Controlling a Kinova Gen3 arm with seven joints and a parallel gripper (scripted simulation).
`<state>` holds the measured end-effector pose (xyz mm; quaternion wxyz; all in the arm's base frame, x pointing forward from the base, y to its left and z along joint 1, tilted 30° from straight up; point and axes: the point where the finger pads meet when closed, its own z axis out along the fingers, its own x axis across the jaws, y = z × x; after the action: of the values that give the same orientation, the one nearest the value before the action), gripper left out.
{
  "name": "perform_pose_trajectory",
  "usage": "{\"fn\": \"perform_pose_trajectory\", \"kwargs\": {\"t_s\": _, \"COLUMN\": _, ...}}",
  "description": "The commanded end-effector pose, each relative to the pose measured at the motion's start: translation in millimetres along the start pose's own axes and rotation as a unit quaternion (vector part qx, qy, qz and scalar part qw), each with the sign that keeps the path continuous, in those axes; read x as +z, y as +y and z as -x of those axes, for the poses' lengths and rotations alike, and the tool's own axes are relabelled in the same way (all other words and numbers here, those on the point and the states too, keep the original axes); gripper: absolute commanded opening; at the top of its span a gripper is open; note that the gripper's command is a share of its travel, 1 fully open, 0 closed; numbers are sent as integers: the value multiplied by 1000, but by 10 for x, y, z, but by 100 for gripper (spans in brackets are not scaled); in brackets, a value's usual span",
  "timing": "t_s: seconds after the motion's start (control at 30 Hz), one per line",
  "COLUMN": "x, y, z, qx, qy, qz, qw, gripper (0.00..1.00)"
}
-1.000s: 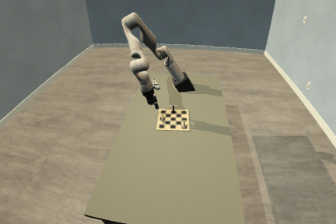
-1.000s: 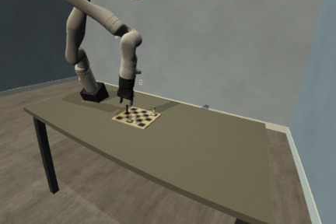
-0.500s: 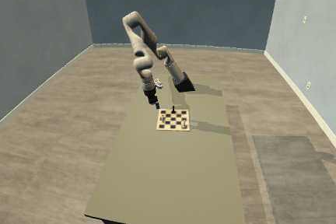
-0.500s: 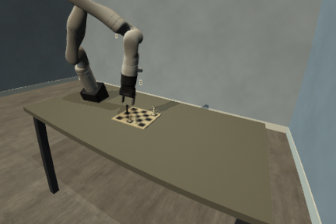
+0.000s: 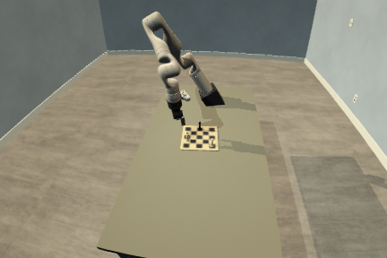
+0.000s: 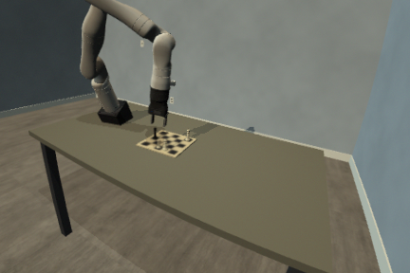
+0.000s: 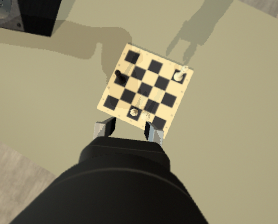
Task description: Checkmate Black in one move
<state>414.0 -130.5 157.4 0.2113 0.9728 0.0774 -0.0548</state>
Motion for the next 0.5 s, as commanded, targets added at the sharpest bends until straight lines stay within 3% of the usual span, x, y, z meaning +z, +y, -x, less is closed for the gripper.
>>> {"fn": "perform_pose_trajectory", "kwargs": {"t_s": 0.0, "x": -31, "y": -42, "z": -17, "qx": -5, "qy": 4, "qz": 1, "qw": 1000, "gripper": 100}}
{"fn": "perform_pose_trajectory", "kwargs": {"t_s": 0.47, "x": -85, "y": -99, "z": -85, "qx": -15, "qy": 18, "qz": 19, "qw": 1000, "gripper": 100}}
